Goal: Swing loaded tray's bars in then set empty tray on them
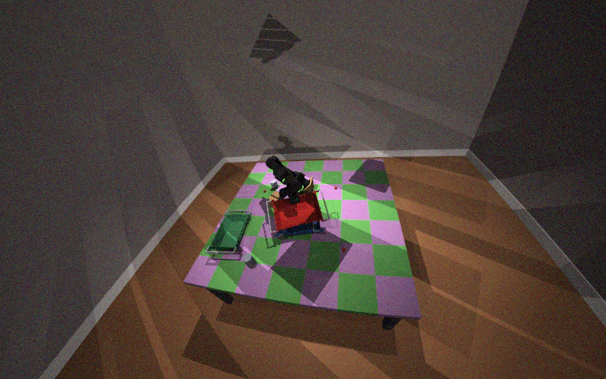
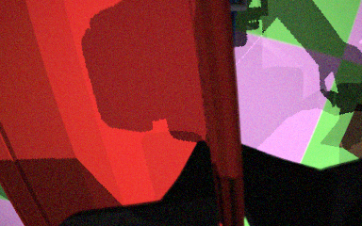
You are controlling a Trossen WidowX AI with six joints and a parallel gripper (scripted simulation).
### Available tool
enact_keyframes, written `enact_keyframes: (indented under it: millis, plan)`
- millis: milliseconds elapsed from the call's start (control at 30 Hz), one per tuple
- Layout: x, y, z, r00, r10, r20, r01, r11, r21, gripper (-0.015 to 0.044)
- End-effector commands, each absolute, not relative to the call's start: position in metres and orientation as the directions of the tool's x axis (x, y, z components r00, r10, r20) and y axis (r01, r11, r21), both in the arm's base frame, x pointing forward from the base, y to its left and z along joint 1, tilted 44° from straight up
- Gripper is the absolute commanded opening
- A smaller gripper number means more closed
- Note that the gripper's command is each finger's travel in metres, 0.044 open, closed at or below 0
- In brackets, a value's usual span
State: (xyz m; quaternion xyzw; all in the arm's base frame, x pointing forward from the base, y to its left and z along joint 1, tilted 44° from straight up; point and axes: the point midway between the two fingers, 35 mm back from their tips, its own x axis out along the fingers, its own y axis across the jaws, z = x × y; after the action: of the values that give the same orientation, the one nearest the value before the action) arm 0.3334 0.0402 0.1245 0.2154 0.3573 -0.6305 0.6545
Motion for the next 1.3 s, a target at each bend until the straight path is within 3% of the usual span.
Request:
enact_keyframes:
  millis: [0,1267]
  plan:
    - [0.333,0.038,0.132,-0.031,-0.675,-0.737,0.979,0.126,-0.157,0.0000]
    - [0.329,0.006,0.114,-0.072,-0.677,-0.732,0.991,0.033,-0.128,0.0000]
